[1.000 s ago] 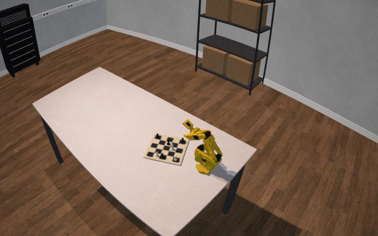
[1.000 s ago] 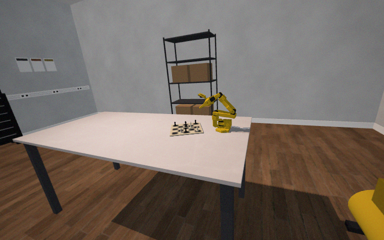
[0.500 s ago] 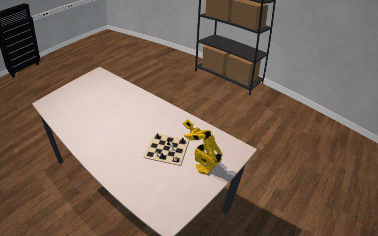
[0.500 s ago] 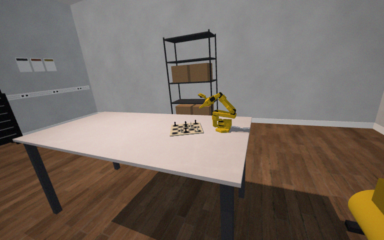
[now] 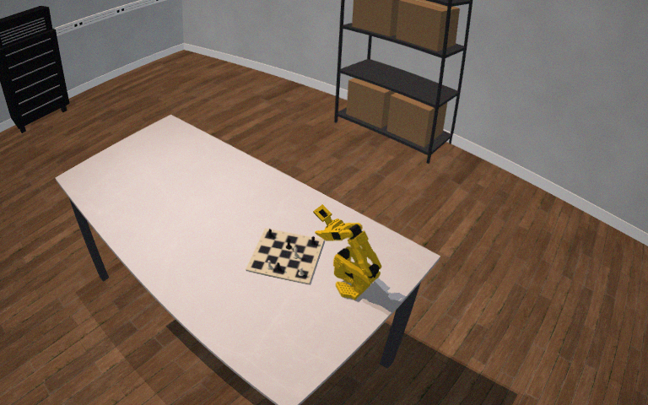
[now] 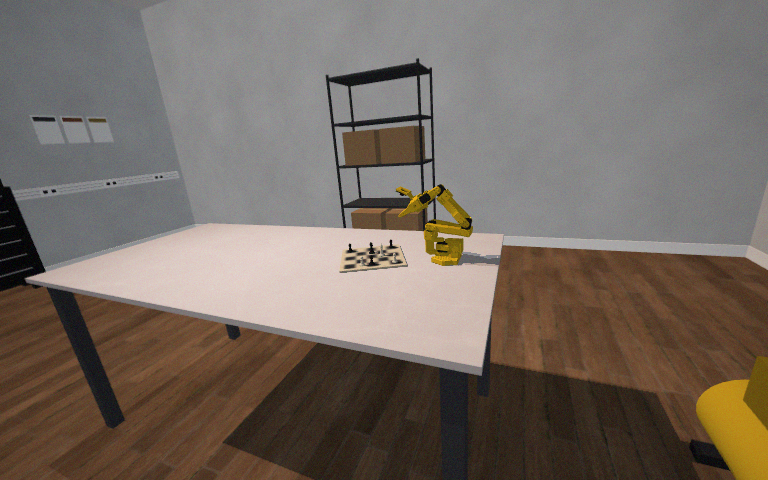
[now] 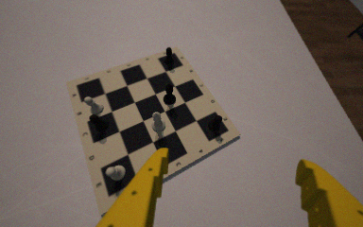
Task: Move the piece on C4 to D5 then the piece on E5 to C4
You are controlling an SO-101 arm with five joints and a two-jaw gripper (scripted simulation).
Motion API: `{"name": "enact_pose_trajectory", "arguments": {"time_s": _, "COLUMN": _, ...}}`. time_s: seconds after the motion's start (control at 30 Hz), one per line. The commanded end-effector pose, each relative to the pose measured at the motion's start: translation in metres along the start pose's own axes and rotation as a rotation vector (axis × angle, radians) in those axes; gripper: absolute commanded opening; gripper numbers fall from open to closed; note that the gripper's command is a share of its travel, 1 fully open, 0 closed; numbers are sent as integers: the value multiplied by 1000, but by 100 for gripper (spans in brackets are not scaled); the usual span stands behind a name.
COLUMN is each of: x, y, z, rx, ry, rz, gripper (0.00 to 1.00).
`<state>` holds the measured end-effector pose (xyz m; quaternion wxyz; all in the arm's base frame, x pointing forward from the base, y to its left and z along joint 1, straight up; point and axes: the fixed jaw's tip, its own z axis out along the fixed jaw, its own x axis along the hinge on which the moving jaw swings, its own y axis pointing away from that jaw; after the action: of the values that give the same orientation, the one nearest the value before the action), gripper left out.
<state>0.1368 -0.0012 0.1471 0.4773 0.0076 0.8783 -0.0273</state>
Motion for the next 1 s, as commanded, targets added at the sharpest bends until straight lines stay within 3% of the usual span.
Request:
{"name": "enact_pose_trajectory", "arguments": {"time_s": 0.0, "x": 6, "y": -2, "z": 3, "rx": 11, "ry": 58, "rz": 21, "gripper": 37}}
{"name": "enact_pose_trajectory", "arguments": {"time_s": 0.13, "x": 12, "y": -9, "z": 8, "rx": 47, "ry": 209, "rz": 53, "gripper": 29}}
{"name": "enact_pose_trajectory", "arguments": {"time_s": 0.37, "x": 31, "y": -27, "z": 19, "rx": 109, "ry": 575, "rz": 157, "gripper": 8}}
{"name": "enact_pose_trajectory", "arguments": {"time_s": 0.47, "x": 37, "y": -32, "z": 21, "rx": 119, "ry": 677, "rz": 193, "gripper": 3}}
{"name": "enact_pose_trajectory", "arguments": {"time_s": 0.67, "x": 39, "y": -34, "z": 23, "rx": 123, "ry": 722, "rz": 210, "gripper": 0}}
{"name": "enact_pose_trajectory", "arguments": {"time_s": 0.97, "x": 39, "y": -34, "z": 23, "rx": 123, "ry": 722, "rz": 210, "gripper": 0}}
